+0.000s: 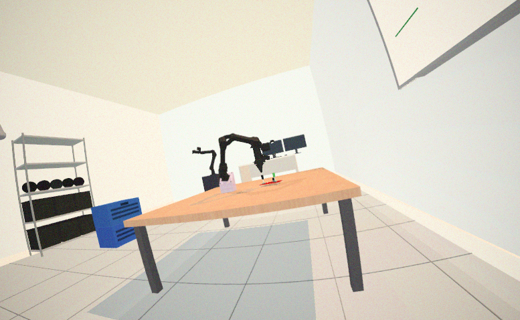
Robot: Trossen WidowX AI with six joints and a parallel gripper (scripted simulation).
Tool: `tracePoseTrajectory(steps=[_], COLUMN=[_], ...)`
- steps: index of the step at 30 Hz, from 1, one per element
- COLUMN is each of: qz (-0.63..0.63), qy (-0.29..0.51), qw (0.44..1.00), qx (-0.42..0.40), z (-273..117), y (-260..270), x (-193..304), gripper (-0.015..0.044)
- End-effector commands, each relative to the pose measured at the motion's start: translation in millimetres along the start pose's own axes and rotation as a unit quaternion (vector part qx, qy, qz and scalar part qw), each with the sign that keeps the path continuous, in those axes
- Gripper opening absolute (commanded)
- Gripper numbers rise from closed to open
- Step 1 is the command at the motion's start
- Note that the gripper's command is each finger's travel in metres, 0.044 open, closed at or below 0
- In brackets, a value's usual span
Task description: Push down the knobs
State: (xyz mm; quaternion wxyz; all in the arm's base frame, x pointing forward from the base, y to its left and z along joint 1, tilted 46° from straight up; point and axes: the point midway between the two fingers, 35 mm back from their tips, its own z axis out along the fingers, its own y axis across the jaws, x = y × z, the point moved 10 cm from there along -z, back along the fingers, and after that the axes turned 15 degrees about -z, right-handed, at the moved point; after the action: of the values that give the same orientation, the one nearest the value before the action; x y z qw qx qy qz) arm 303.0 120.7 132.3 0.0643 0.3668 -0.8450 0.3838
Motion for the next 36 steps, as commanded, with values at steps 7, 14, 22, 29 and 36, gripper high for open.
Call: tracePoseTrajectory(steps=[7,14,22,29,36], qz=[-0.002,-0.002,-0.002,-0.002,-0.002], qy=[0.002,0.002,0.002,0.002,0.002], qw=[1.0,1.0,1.0,1.0,1.0], qx=[0.002,0.002,0.002,0.002,0.002], z=[16,15,17,19,21], y=[1,1,1,1,1], x=[1,1,1,1,1], gripper=[0.0,0.0,0.0,0.0,0.0])
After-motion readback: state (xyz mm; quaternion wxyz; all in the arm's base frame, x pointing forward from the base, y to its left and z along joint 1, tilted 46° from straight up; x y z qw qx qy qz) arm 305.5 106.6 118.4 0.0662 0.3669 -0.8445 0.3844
